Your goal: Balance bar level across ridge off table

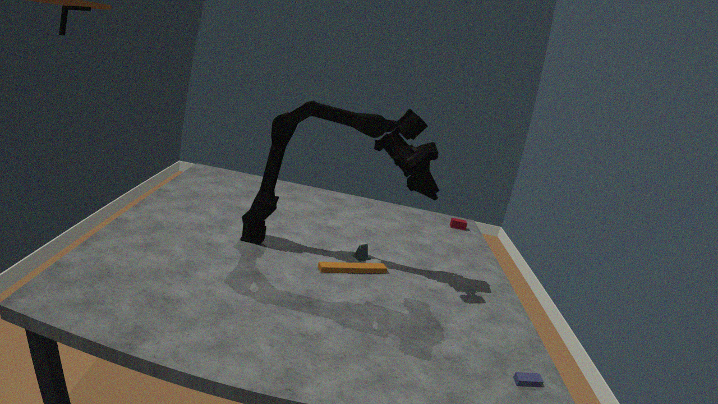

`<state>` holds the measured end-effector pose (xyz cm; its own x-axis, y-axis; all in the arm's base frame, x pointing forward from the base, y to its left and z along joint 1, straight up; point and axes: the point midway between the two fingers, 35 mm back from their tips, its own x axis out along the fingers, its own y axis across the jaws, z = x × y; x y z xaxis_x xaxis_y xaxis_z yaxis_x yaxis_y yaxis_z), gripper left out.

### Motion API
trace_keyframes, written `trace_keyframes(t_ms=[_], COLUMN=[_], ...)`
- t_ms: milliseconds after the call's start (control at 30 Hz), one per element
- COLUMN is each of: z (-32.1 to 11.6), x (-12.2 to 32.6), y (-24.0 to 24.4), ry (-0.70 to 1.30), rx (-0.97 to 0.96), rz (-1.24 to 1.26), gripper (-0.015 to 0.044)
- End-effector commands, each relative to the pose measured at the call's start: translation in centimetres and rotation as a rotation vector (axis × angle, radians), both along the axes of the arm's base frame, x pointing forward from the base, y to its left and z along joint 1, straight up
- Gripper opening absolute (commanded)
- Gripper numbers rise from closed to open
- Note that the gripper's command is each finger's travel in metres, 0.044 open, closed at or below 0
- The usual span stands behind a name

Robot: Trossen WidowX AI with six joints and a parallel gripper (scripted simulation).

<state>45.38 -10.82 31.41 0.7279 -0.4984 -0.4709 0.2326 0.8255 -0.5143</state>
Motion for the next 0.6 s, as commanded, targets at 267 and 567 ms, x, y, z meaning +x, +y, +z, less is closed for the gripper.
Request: trace_keyframes(t_ms=[267,567], z=[-12.4,-18.3], x=[-3.7,-9.1], y=[2.2,4.5], ry=[0.53,0.874], rx=[0.17,0.371], rz=[0.191,0.298], gripper=[0.0315,0.0315])
